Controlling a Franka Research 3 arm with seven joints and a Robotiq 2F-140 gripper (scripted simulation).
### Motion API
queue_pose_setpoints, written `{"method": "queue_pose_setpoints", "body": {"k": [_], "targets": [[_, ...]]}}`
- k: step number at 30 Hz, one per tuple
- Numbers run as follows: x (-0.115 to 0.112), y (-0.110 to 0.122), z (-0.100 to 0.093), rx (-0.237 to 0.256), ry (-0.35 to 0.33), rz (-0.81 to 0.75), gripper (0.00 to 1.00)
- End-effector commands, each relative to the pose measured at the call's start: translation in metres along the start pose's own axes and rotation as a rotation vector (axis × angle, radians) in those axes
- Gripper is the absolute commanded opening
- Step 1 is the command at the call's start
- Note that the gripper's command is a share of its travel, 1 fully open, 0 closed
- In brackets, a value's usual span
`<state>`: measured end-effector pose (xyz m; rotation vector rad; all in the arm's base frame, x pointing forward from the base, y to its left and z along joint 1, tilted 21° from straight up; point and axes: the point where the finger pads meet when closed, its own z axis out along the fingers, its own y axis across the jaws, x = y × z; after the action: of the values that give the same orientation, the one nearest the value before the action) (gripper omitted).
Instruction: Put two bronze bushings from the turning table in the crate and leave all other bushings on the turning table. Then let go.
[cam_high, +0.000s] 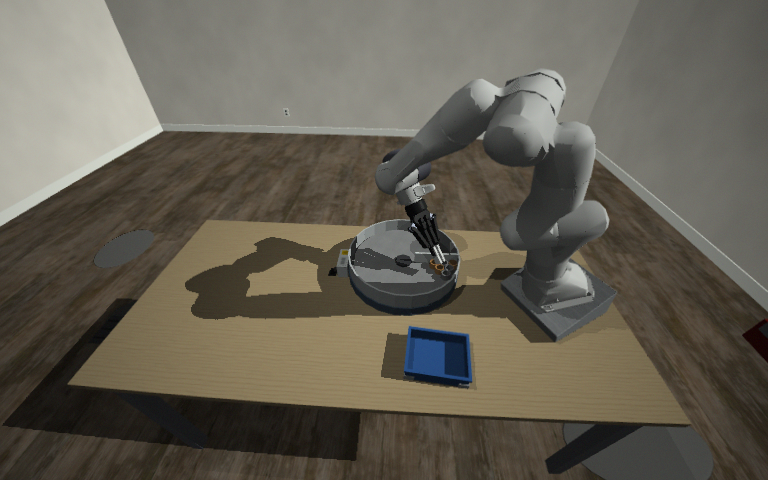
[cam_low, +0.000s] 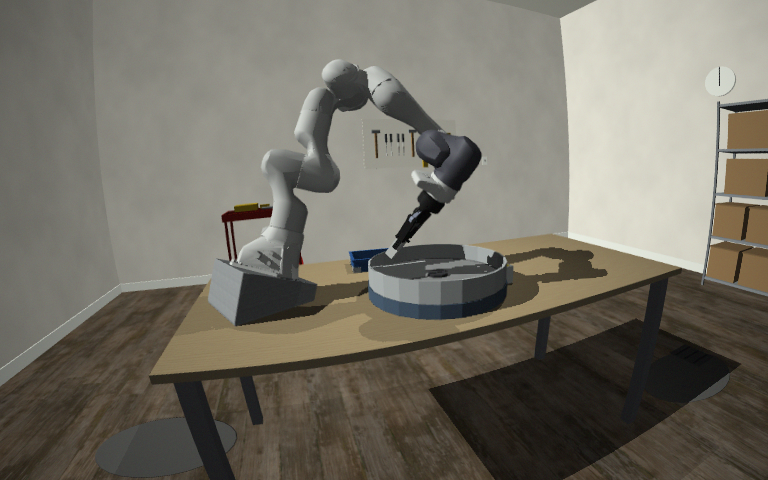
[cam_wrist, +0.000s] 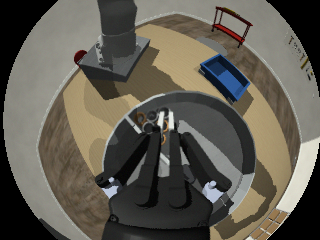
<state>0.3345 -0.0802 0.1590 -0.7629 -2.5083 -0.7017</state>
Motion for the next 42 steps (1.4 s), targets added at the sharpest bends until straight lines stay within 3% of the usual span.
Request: {"method": "queue_pose_setpoints", "body": {"k": [1, 24, 42], "targets": [[0.000, 0.000, 0.001, 0.004, 0.001, 0.003, 0.06], [-0.001, 0.000, 0.002, 0.004, 0.001, 0.003, 0.06], [-0.015, 0.001, 0.020, 0.004, 0.001, 0.003, 0.06]]}}
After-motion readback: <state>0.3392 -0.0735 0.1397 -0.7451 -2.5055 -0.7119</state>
